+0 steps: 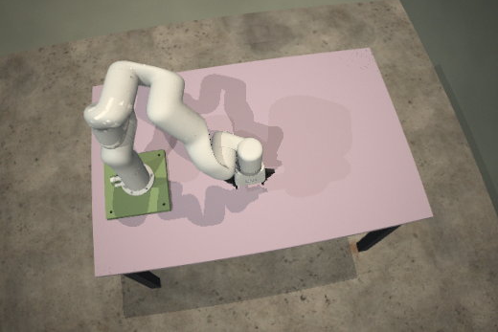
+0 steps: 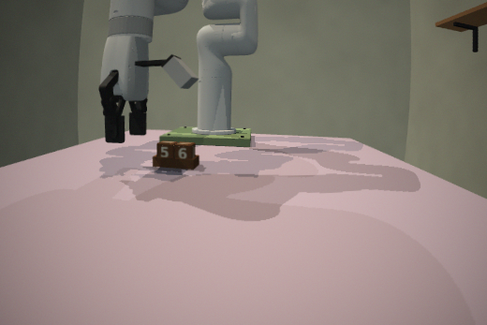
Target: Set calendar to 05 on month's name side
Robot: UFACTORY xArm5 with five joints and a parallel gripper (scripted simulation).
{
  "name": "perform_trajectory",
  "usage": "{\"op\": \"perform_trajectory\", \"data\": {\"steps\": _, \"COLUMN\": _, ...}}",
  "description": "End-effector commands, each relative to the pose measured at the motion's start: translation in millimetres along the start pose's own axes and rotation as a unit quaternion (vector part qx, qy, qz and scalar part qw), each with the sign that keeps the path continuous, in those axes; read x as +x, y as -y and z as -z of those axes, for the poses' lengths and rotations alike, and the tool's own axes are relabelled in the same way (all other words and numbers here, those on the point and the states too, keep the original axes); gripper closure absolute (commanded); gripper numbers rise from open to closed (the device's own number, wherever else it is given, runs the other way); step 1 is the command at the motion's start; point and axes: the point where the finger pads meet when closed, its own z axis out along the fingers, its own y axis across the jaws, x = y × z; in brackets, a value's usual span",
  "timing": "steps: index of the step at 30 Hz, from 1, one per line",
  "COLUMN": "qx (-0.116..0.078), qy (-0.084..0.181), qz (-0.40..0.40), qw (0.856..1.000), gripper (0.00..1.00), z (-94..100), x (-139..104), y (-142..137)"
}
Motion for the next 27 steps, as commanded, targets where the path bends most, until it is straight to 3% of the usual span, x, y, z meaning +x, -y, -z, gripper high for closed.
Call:
{"op": "perform_trajectory", "data": {"steps": 1, "qx": -0.001, "qy": 0.000, "qz": 0.000, "qw": 1.000, "gripper": 0.00, "z": 5.3, "x": 0.0, "y": -0.7}}
{"op": "perform_trajectory", "data": {"steps": 22, "qx": 0.000, "qy": 0.000, "qz": 0.000, "qw": 1.000, "gripper": 0.00, "z": 5.1, "x": 46.9, "y": 15.2}}
{"op": "perform_trajectory", "data": {"steps": 27, "qx": 0.000, "qy": 0.000, "qz": 0.000, "qw": 1.000, "gripper": 0.00, "z": 5.0, "x": 48.1, "y": 15.6}}
